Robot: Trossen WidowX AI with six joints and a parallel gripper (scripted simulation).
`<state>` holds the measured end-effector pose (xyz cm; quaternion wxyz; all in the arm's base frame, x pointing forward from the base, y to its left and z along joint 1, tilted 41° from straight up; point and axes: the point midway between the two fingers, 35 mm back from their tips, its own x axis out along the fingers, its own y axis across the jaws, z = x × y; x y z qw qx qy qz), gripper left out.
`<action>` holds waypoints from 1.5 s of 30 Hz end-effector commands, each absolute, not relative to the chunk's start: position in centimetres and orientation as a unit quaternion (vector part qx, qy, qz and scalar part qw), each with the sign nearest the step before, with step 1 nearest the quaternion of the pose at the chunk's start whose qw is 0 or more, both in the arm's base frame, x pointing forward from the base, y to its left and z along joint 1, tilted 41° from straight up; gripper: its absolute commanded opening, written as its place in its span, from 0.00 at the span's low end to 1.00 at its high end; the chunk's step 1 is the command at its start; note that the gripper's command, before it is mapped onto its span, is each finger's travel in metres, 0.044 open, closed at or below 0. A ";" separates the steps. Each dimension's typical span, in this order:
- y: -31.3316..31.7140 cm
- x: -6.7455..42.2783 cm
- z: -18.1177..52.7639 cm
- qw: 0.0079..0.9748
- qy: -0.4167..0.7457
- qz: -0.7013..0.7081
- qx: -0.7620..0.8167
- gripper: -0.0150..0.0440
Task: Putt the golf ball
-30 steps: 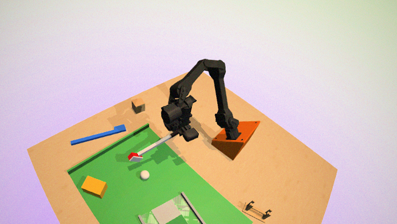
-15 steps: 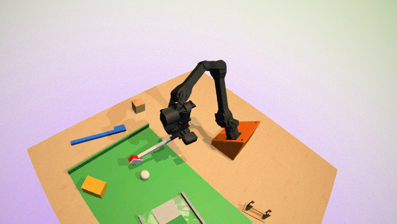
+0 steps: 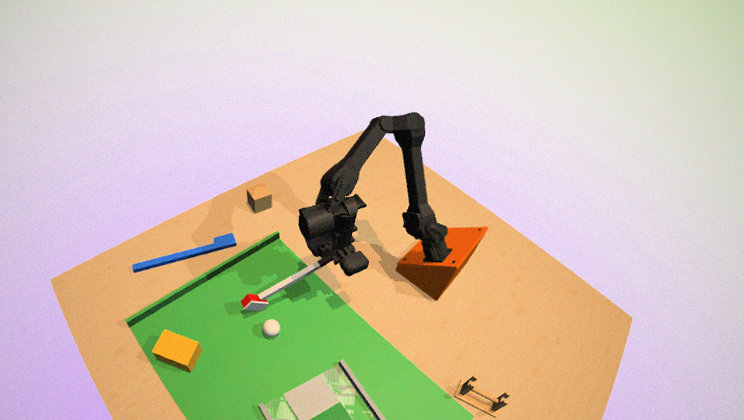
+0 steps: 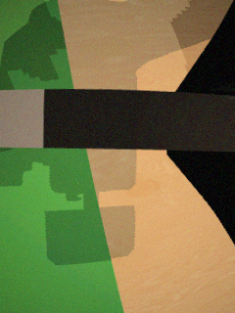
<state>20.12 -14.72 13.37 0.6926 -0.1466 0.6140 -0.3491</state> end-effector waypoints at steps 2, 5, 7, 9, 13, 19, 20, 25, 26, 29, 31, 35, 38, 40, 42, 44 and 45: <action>-14.7 20.1 13.4 0.693 0.613 -0.349 -0.147 0.25; -14.7 20.1 13.4 0.693 0.613 -0.349 -0.147 0.25; -14.8 20.1 13.5 0.693 0.614 -0.349 -0.147 0.25; -15.2 20.0 13.7 0.693 0.614 -0.348 -0.147 0.25; -16.3 19.7 14.5 0.694 0.614 -0.347 -0.147 0.25; -17.0 19.4 15.1 0.694 0.613 -0.346 -0.149 0.25; -17.0 19.4 15.1 0.694 0.613 -0.346 -0.149 0.25; -16.7 19.5 14.6 0.692 0.616 -0.346 -0.148 0.25; -16.3 19.8 14.1 0.692 0.617 -0.345 -0.146 0.25; -13.6 21.6 11.6 0.694 0.619 -0.340 -0.140 0.25; -11.6 22.5 9.9 0.694 0.619 -0.339 -0.139 0.25; -7.7 23.3 6.7 0.694 0.616 -0.343 -0.145 0.25; -7.0 23.3 6.2 0.695 0.615 -0.344 -0.146 0.25; -7.0 23.3 6.2 0.695 0.615 -0.344 -0.146 0.25; -6.8 23.4 6.4 0.695 0.615 -0.344 -0.146 0.25; -6.4 23.4 6.8 0.695 0.615 -0.343 -0.146 0.25; -6.2 23.4 7.1 0.695 0.615 -0.343 -0.146 0.25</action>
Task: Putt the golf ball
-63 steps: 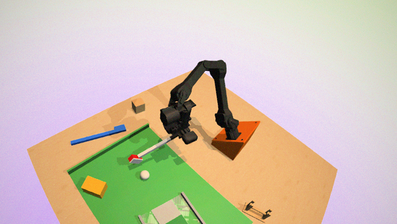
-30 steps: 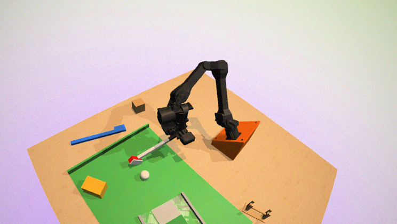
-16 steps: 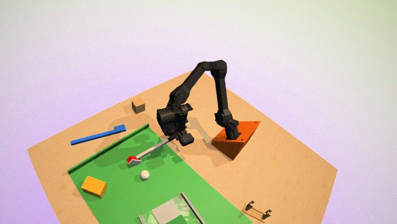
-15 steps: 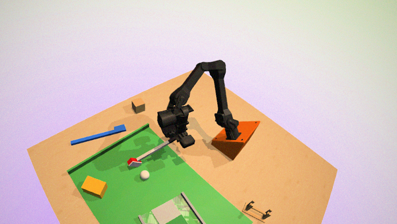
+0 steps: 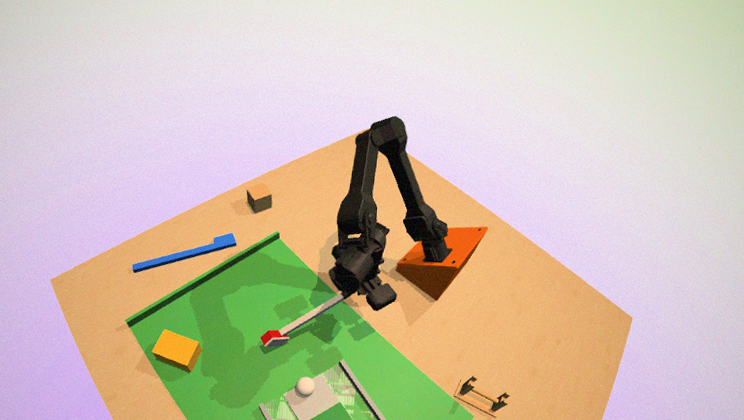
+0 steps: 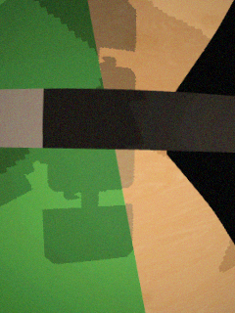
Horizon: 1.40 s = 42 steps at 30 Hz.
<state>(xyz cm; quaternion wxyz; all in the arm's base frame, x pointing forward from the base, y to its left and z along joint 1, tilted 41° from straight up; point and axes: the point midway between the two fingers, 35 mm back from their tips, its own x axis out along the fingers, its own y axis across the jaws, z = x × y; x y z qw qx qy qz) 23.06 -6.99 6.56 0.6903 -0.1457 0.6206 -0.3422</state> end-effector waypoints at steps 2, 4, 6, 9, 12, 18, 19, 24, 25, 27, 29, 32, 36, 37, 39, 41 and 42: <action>-5.5 23.5 7.8 0.695 0.615 -0.343 -0.145 0.25; -4.7 23.5 8.7 0.695 0.615 -0.342 -0.145 0.25; -4.0 23.4 9.6 0.695 0.615 -0.343 -0.145 0.25; -3.1 23.3 10.6 0.695 0.615 -0.343 -0.146 0.25; -3.0 23.3 10.7 0.694 0.615 -0.343 -0.146 0.25; -3.6 23.3 10.1 0.692 0.618 -0.342 -0.149 0.25; -3.6 23.3 10.1 0.692 0.618 -0.342 -0.149 0.25; -3.6 23.3 10.1 0.692 0.618 -0.342 -0.149 0.25; -3.6 23.3 10.1 0.692 0.618 -0.342 -0.149 0.25; -3.6 23.3 10.1 0.692 0.618 -0.342 -0.149 0.25; -3.6 23.3 10.1 0.692 0.618 -0.342 -0.149 0.25; -3.6 23.3 10.1 0.692 0.618 -0.342 -0.149 0.25; -3.6 23.3 10.1 0.692 0.618 -0.342 -0.149 0.25; -3.6 23.3 10.1 0.692 0.618 -0.342 -0.149 0.25; -3.6 23.3 10.1 0.692 0.618 -0.342 -0.149 0.25; -3.6 23.3 10.1 0.692 0.618 -0.342 -0.149 0.25; -3.6 23.3 10.1 0.692 0.618 -0.342 -0.149 0.25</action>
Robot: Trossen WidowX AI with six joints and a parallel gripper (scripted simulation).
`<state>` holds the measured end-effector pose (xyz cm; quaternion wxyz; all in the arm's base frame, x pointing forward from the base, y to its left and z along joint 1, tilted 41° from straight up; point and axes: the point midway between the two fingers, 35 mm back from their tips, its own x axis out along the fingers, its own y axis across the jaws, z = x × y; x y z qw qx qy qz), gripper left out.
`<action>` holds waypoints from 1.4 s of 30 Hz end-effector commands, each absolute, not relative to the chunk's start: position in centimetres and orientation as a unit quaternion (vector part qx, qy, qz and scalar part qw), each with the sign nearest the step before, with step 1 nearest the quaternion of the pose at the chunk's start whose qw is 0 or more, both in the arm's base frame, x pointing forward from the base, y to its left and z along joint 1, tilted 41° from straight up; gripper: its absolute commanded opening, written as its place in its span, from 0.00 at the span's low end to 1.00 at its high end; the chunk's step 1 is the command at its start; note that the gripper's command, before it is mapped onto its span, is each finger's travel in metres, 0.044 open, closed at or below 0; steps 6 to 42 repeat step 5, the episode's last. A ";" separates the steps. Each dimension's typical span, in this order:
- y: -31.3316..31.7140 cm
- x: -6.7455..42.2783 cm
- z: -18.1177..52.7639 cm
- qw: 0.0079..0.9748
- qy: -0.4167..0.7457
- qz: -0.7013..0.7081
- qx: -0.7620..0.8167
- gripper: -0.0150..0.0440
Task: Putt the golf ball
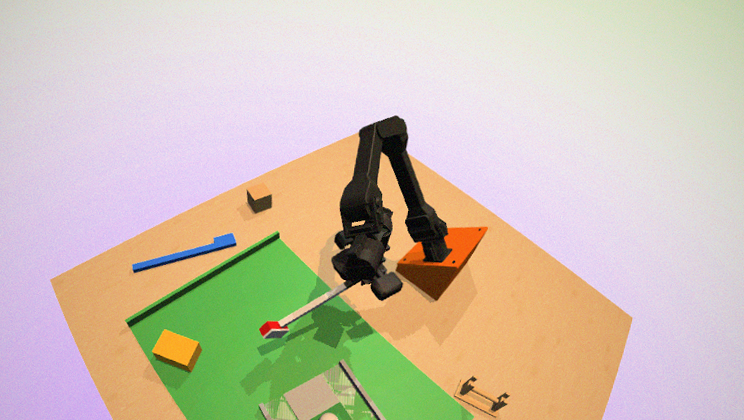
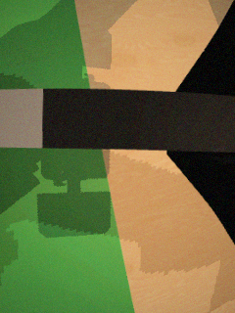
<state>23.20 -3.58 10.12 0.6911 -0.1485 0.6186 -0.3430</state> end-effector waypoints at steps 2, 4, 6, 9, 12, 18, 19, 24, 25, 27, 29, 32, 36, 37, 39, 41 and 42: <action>-3.6 23.3 10.1 0.692 0.618 -0.342 -0.149 0.25; -3.6 23.3 10.1 0.692 0.618 -0.342 -0.149 0.25; -3.6 23.3 10.1 0.692 0.618 -0.342 -0.149 0.25; -3.6 23.3 10.1 0.692 0.618 -0.342 -0.149 0.25; -3.6 23.3 10.1 0.692 0.618 -0.342 -0.149 0.25; -3.6 23.3 10.1 0.692 0.618 -0.342 -0.149 0.25; -3.6 23.3 10.1 0.692 0.618 -0.342 -0.149 0.25; -3.6 23.3 10.1 0.692 0.618 -0.342 -0.149 0.25; -3.6 23.3 10.1 0.692 0.618 -0.342 -0.149 0.25; -3.6 23.3 10.1 0.692 0.618 -0.342 -0.149 0.25; -3.6 23.3 10.1 0.692 0.618 -0.342 -0.149 0.25; -3.6 23.3 10.1 0.692 0.618 -0.342 -0.149 0.25; -3.6 23.3 10.1 0.692 0.618 -0.342 -0.149 0.25; -3.6 23.3 10.1 0.692 0.618 -0.342 -0.149 0.25; -3.6 23.3 10.1 0.692 0.618 -0.342 -0.149 0.25; -3.6 23.3 10.1 0.692 0.618 -0.342 -0.149 0.25; -3.6 23.3 10.1 0.692 0.618 -0.342 -0.149 0.25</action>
